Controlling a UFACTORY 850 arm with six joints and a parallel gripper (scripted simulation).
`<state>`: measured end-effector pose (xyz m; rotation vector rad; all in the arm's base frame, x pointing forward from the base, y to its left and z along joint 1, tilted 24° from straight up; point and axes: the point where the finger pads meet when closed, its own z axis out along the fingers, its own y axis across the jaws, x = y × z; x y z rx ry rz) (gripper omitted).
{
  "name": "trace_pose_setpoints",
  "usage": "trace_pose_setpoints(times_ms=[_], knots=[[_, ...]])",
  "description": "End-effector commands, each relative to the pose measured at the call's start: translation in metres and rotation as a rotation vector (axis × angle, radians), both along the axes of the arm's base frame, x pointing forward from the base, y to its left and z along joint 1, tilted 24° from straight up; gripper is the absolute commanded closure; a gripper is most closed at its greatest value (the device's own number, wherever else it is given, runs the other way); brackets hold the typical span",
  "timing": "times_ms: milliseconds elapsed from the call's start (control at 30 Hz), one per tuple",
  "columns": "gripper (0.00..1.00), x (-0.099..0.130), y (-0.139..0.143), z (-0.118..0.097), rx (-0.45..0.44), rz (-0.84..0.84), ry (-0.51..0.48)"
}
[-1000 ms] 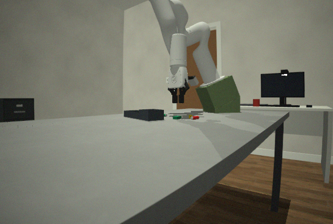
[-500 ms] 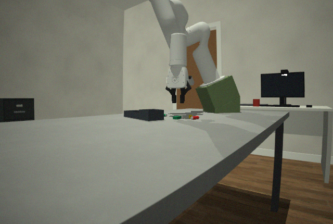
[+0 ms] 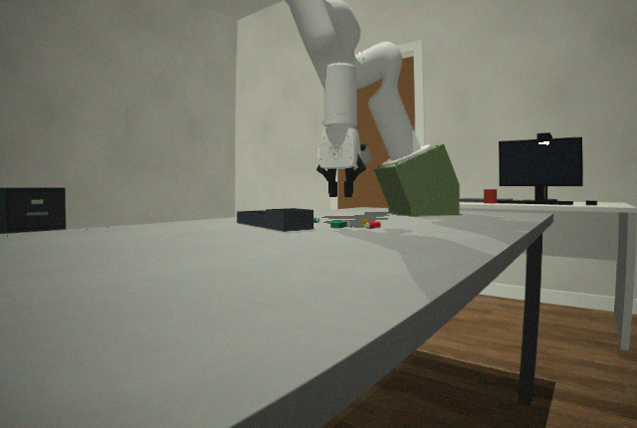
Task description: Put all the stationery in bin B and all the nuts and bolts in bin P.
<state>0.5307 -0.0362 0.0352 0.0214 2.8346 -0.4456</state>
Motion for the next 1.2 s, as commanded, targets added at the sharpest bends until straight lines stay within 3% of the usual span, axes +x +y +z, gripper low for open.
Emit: trace_pose_setpoints(times_ms=[0, 300, 867, 1167], knots=[[0.62, 0.001, 0.000, 0.001, 0.000, 0.000, -0.001], [0.62, 0.000, 0.000, 0.000, 0.000, 0.000, -0.001], [0.62, 0.016, -0.018, -0.054, 0.000, 0.000, -0.001], [0.62, 0.018, -0.019, -0.059, 0.000, 0.000, -0.001]])
